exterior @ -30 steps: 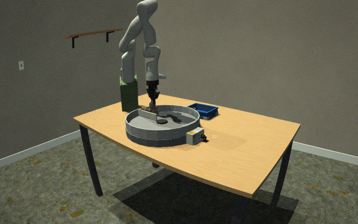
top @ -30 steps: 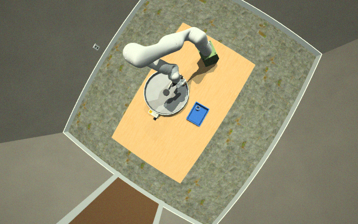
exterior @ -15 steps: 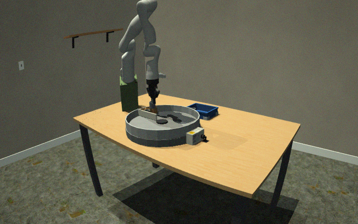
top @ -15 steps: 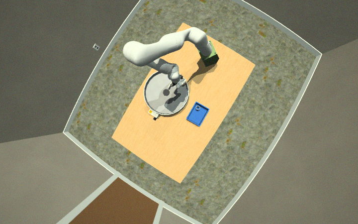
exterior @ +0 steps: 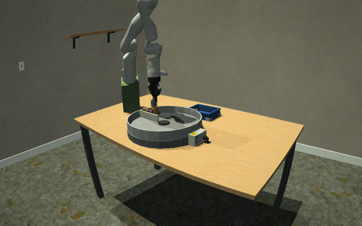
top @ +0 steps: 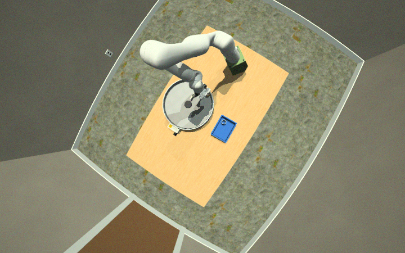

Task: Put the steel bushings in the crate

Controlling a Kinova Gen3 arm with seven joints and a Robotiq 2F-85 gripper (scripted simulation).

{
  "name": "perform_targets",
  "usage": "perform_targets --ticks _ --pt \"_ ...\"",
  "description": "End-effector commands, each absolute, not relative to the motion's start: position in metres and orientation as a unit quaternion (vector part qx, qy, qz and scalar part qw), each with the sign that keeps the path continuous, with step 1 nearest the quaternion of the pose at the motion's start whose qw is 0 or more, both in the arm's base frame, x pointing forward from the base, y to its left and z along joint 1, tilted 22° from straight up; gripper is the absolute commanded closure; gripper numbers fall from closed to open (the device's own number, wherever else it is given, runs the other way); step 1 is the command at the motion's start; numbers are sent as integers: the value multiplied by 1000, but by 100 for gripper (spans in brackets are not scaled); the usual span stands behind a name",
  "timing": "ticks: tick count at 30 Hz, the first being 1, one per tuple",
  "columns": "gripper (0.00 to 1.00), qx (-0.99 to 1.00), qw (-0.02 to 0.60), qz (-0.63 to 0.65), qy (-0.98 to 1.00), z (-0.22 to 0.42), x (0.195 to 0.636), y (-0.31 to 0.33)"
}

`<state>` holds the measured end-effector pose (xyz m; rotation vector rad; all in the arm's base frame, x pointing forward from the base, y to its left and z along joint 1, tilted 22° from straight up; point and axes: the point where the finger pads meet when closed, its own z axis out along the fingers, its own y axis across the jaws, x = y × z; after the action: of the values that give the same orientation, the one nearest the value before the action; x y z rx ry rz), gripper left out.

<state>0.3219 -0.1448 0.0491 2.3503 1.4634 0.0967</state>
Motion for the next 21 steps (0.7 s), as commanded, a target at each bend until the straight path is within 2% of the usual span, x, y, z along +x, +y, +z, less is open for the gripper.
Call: perform_targets --ticks 1,18,21 --pt "100 833 185 35 519 50 323 -145" --pt "100 834 185 35 519 67 318 -140" --pt "100 834 185 35 519 66 341 -117"
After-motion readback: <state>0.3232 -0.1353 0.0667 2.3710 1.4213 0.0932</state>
